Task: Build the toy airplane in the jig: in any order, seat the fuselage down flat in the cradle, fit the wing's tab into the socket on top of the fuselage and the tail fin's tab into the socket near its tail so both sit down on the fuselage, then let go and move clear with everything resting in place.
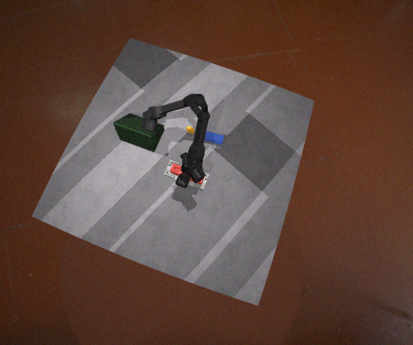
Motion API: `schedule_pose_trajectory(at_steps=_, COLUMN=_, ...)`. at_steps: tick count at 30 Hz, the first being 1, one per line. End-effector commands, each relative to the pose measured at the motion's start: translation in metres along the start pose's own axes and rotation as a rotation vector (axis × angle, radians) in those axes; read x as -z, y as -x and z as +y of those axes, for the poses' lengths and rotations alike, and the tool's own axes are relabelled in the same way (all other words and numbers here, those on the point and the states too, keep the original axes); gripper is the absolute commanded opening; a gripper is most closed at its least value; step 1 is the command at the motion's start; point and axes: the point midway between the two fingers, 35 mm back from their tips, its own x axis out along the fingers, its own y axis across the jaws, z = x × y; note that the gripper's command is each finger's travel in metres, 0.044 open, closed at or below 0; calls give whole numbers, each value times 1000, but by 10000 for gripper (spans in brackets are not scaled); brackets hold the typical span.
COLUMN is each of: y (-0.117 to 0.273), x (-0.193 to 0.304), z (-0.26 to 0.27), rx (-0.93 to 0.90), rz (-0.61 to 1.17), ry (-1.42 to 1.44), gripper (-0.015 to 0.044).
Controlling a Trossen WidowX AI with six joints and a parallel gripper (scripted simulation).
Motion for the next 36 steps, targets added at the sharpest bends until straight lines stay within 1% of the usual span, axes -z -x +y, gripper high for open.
schedule_pose_trajectory(at_steps=1, y=0, x=0, z=0, rx=1, rz=0, ry=1, gripper=83)
schedule_pose_trajectory(at_steps=3, y=0, x=0, z=0, rx=1, rz=0, ry=1, gripper=30)
schedule_pose_trajectory(at_steps=18, y=0, x=0, z=0, rx=1, rz=0, ry=1, gripper=424)
schedule_pose_trajectory(at_steps=19, y=0, x=0, z=0, rx=1, rz=0, ry=1, gripper=440)
schedule_pose_trajectory(at_steps=29, y=3, x=-1, z=0, rx=1, rz=0, ry=1, gripper=440)
schedule_pose_trajectory(at_steps=31, y=25, x=-4, z=-2, rx=5, rz=-2, ry=-1, gripper=440)
schedule_pose_trajectory(at_steps=34, y=80, x=-3, z=-3, rx=6, rz=-3, ry=-4, gripper=440)
schedule_pose_trajectory(at_steps=36, y=103, x=0, z=-2, rx=4, rz=-2, ry=-5, gripper=440)
